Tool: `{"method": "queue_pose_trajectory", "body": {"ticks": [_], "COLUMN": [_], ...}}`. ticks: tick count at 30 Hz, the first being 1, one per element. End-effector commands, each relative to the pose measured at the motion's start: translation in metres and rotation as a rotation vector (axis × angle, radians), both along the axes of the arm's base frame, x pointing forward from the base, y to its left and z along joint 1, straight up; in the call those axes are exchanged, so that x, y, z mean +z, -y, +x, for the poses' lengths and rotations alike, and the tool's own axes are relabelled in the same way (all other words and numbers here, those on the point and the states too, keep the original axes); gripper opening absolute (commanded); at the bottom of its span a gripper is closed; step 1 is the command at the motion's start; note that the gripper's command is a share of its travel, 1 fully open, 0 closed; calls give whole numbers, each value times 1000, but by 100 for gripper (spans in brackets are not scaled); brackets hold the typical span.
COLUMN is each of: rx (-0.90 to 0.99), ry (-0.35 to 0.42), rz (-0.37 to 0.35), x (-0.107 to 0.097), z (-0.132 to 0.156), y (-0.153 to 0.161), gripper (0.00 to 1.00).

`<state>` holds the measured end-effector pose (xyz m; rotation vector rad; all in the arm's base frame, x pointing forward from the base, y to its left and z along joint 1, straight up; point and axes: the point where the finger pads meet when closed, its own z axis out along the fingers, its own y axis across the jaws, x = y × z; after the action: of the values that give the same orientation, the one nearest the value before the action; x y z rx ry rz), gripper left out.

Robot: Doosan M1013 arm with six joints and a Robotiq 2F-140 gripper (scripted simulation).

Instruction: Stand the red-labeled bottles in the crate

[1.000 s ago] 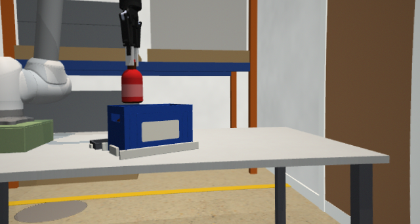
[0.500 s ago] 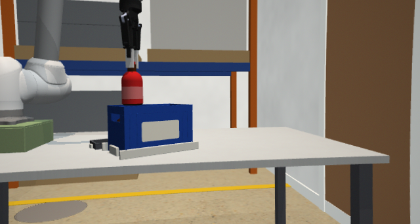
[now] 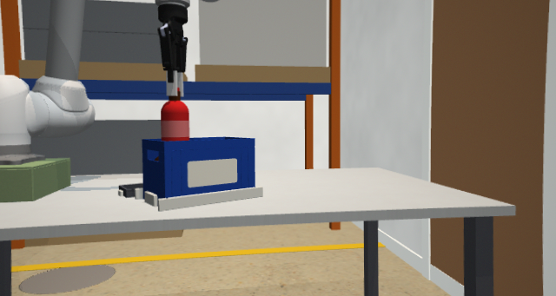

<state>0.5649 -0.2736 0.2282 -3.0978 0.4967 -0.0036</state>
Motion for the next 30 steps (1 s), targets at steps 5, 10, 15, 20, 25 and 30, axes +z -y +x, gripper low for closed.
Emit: {"method": "queue_pose_trajectory", "body": {"ticks": [5, 10, 15, 20, 25, 30], "rx": [0, 0, 0, 0, 0, 0], "ry": [0, 0, 0, 0, 0, 0], "rz": [0, 0, 0, 0, 0, 0], "x": [-5, -10, -12, -13, -14, -14], "z": [0, 0, 0, 0, 0, 0], "y": [0, 0, 0, 0, 0, 0], "gripper": [0, 0, 0, 0, 0, 0]}}
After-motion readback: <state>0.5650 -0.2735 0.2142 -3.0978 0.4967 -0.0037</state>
